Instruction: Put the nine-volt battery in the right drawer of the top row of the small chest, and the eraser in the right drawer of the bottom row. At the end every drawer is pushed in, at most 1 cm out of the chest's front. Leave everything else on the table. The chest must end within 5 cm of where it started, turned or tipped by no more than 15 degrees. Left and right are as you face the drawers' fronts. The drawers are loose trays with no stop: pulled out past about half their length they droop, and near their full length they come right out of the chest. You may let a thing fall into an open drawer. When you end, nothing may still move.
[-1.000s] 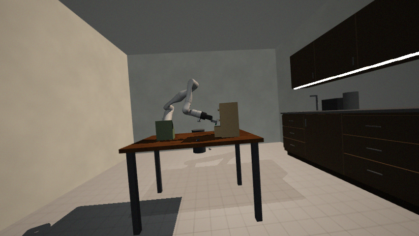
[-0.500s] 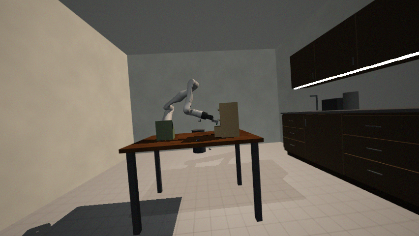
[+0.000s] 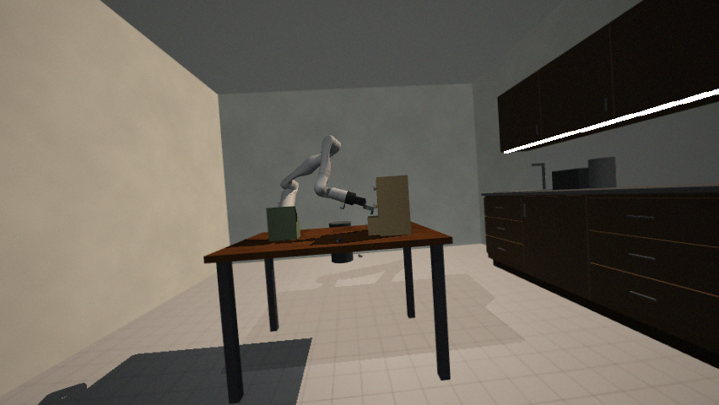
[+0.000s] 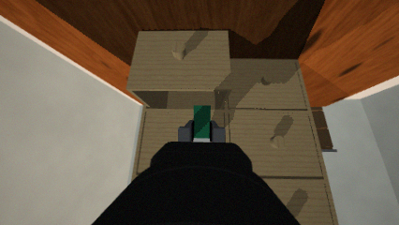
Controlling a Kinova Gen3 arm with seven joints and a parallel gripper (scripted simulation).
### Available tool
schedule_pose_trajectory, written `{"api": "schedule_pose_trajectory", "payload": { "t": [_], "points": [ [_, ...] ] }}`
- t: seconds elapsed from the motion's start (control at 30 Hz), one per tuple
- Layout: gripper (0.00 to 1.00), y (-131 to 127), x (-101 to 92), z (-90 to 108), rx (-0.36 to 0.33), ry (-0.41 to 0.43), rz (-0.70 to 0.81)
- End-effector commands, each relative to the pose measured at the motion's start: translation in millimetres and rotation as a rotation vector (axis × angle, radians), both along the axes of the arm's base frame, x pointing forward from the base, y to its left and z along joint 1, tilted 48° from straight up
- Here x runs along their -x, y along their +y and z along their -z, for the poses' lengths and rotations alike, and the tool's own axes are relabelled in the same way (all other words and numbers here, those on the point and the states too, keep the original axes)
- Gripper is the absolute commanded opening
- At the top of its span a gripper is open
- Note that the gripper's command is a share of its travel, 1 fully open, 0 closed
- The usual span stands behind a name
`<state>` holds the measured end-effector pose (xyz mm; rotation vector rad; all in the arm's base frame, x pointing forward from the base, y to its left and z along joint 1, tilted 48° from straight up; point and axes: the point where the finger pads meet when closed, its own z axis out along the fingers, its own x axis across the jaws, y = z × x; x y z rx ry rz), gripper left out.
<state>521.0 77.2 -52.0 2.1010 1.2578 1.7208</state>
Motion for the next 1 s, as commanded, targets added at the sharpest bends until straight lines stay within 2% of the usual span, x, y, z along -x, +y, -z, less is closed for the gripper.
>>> {"api": "schedule_pose_trajectory", "payload": {
  "t": [0.0,0.03,0.13,0.23,0.33,0.43,0.47,0.97],
  "points": [
    [0.45,-0.9,-0.6,-0.6,0.001,-0.002,0.002],
    [0.45,-0.9,-0.6,-0.6,0.001,-0.002,0.002],
    [0.57,-0.9,-0.6,-0.6,0.001,-0.002,0.002],
    [0.57,-0.9,-0.6,-0.6,0.001,-0.002,0.002],
    [0.69,-0.9,-0.6,-0.6,0.001,-0.002,0.002],
    [0.75,-0.9,-0.6,-0.6,0.001,-0.002,0.002],
    [1.00,-0.9,-0.6,-0.6,0.001,-0.002,0.002],
    [1.00,-1.0,-0.2,-0.7,0.001,-0.002,0.002]
  ]
}}
